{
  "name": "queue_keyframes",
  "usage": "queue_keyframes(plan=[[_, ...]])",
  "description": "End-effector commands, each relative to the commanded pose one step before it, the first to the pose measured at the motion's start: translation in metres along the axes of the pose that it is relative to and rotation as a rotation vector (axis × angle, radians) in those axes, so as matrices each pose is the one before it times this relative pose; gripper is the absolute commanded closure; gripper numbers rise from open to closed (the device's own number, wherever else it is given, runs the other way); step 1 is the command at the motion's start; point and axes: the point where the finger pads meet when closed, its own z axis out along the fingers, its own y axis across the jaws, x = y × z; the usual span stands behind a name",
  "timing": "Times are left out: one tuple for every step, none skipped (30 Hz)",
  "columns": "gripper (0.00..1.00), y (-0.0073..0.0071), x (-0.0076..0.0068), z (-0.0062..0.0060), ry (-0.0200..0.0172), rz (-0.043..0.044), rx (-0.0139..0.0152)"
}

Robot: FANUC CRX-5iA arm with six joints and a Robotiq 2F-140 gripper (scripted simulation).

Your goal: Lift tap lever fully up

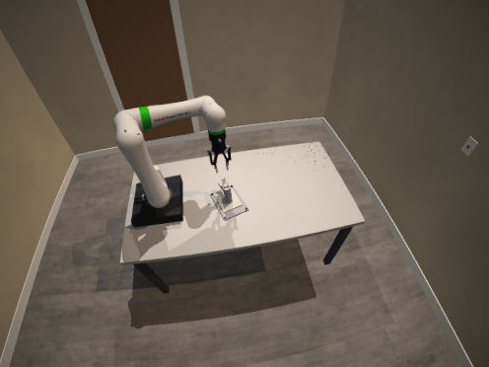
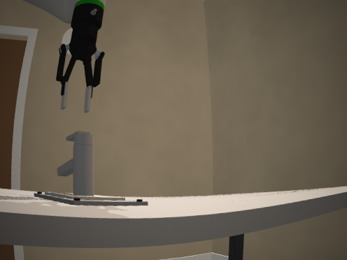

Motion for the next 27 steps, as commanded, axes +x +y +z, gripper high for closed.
queue_keyframes(plan=[[0.6, 0.00014, -0.00001, -0.0002, -0.00008, 0.00001, -0.00043], [0.6, 0.0, 0.0, 0.0, 0.0, 0.0, 0.0], [0.6, 0.0, 0.0, 0.0, 0.0, 0.0, 0.0], [0.6, 0.0, 0.0, 0.0, 0.0, 0.0, 0.0], [0.6, 0.0, 0.0, 0.0, 0.0, 0.0, 0.0], [0.6, 0.0, 0.0, 0.00002, 0.0, 0.0, 0.0], [0.6, 0.0, 0.0, 0.00005, 0.0, 0.0, 0.00001], [0.6, 0.0, 0.0, 0.00009, 0.0, 0.0, 0.00002], [0.6, 0.0, 0.0, 0.00014, -0.00001, 0.00001, 0.00003], [0.6, 0.0, 0.0, 0.0002, -0.00001, 0.00001, 0.00005], [0.6, 0.00001, 0.0, 0.00027, -0.00001, 0.00001, 0.00007], [0.6, 0.00001, 0.0, 0.00035, -0.00002, 0.00001, 0.00009], [0.6, 0.00001, 0.00001, 0.00043, -0.00002, 0.00002, 0.00011], [0.6, 0.00001, 0.00001, 0.00052, -0.00002, 0.00002, 0.00013], [0.6, 0.00001, 0.00001, 0.00061, -0.00003, 0.00002, 0.00015], [0.6, 0.00001, 0.00001, 0.0007, -0.00003, 0.00003, 0.00017], [0.6, 0.00001, 0.00001, 0.00079, -0.00004, 0.00003, 0.0002], [0.6, 0.00001, 0.00001, 0.00087, -0.00003, 0.00003, 0.00019], [0.6, 0.00002, 0.00001, 0.00089, 0.0, 0.0, 0.0], [0.6, 0.00002, 0.00001, 0.00097, 0.0, 0.0, 0.0], [0.6, 0.0, 0.0, 0.0, 0.0, 0.0, 0.0], [0.6, 0.0, 0.0, 0.0, 0.0, 0.0, 0.0], [0.6, 0.00002, 0.00001, 0.00105, 0.0, 0.0, 0.0], [0.6, 0.00001, 0.00002, 0.00113, 0.0, 0.0, 0.0], [0.6, 0.00002, 0.00002, 0.00121, 0.0, 0.0, 0.0], [0.6, 0.00002, 0.00002, 0.00129, 0.0, 0.0, 0.0], [0.6, 0.00002, 0.00002, 0.00135, 0.0, 0.0, 0.0]])
